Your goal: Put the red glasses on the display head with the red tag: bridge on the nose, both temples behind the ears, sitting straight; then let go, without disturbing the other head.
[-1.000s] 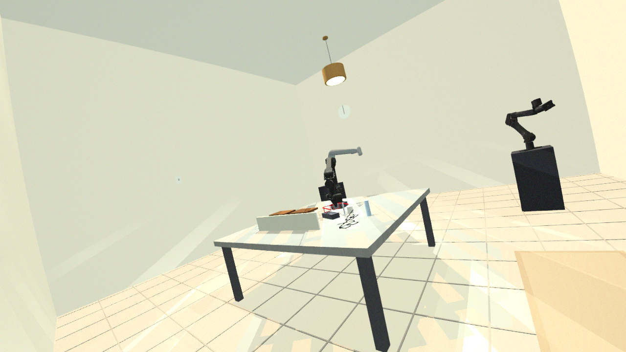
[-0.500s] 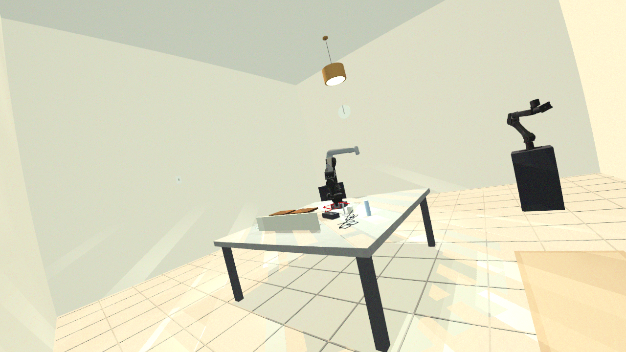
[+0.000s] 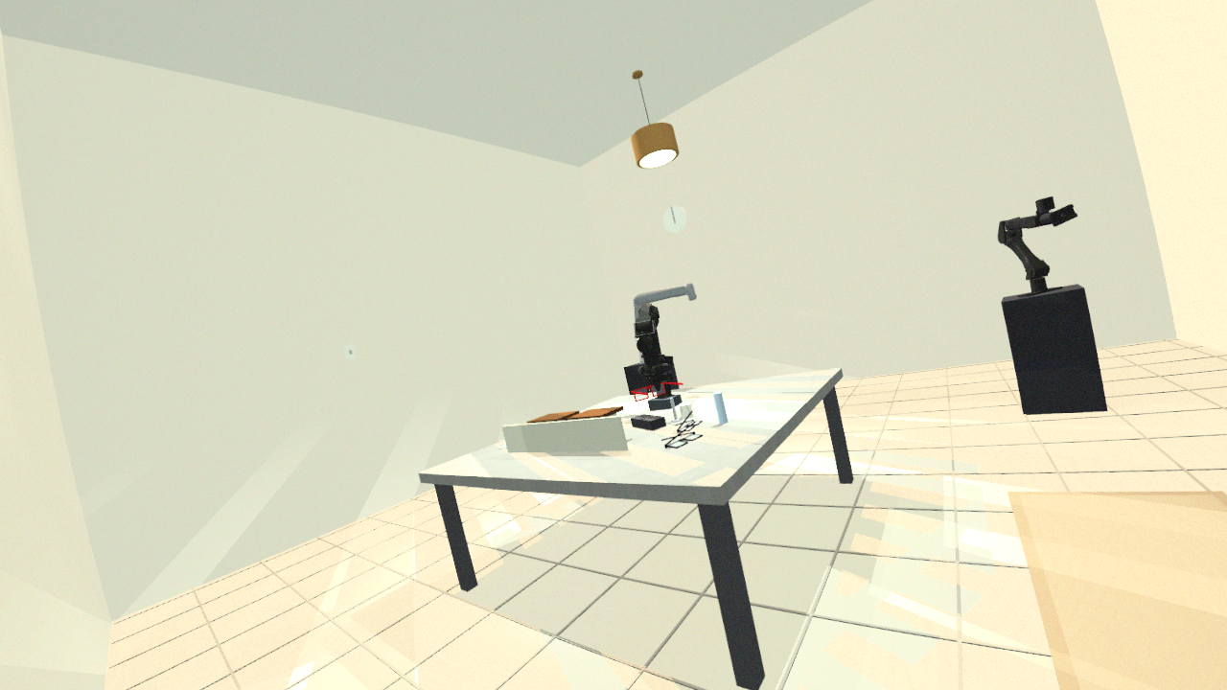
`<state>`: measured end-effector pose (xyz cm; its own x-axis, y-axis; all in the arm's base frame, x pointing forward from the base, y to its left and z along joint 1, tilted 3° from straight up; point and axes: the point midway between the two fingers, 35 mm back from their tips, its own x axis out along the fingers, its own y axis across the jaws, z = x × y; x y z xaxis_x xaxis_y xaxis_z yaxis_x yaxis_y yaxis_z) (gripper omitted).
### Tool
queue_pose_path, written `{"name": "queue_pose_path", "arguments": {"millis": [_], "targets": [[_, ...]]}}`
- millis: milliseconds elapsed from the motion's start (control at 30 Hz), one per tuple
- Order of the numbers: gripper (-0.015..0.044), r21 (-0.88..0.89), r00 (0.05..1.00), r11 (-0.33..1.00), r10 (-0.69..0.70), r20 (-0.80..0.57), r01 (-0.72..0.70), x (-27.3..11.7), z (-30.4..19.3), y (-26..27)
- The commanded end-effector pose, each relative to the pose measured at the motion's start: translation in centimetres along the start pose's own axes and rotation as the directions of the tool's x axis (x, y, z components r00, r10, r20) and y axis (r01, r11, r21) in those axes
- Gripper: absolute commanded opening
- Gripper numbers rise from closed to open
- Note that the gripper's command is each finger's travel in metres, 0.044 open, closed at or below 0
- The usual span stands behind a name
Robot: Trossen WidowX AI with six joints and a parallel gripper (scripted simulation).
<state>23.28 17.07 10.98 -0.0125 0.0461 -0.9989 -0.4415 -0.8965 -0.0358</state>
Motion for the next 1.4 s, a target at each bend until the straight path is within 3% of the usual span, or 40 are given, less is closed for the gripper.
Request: {"name": "queue_pose_path", "arguments": {"millis": [0, 300, 600, 1000, 1367], "targets": [[0.0, 0.038, 1.0, 0.999, -0.004, 0.0, 0.004, -0.5, -0.1, 0.0], [0.0, 0.364, 1.0, 0.931, -0.003, -0.002, 0.004, -0.5, -1.0, 0.7], [0.0, 0.667, 1.0, 0.745, -0.003, -0.003, 0.004, -0.5, -2.0, 1.5], [0.0, 0.934, 1.0, 0.357, -0.002, -0.004, 0.005, -0.5, -3.2, 2.7], [0.0, 0.997, 1.0, -0.072, -0.001, -0.006, 0.006, -0.5, -4.3, 3.7]]}}
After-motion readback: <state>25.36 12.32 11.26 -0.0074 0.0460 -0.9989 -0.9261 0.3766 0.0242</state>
